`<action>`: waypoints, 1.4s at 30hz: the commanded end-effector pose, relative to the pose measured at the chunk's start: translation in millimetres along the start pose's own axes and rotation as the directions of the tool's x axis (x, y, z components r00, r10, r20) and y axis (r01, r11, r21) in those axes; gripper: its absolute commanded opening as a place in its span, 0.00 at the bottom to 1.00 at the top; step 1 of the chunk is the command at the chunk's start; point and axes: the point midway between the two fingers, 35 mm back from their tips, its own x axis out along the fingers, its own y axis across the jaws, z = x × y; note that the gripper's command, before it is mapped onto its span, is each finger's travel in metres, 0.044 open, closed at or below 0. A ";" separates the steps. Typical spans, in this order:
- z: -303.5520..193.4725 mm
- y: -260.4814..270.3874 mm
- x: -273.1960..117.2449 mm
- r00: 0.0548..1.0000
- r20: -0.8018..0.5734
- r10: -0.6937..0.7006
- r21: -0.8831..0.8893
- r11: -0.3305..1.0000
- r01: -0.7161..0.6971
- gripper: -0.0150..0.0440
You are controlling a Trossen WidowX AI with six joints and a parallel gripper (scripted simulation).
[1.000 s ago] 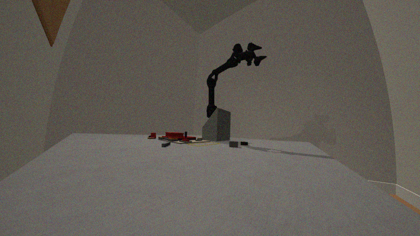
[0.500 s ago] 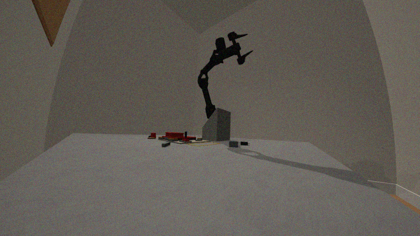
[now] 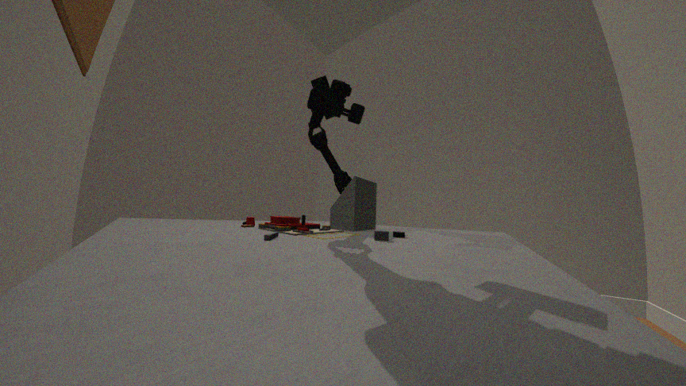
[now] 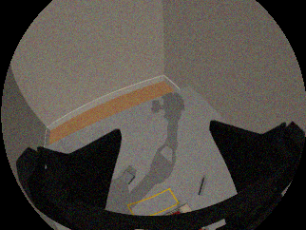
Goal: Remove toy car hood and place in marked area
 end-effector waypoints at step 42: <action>-372.1 -85.5 -114.6 0.484 -0.874 0.026 0.453 0.403 0.795 1.00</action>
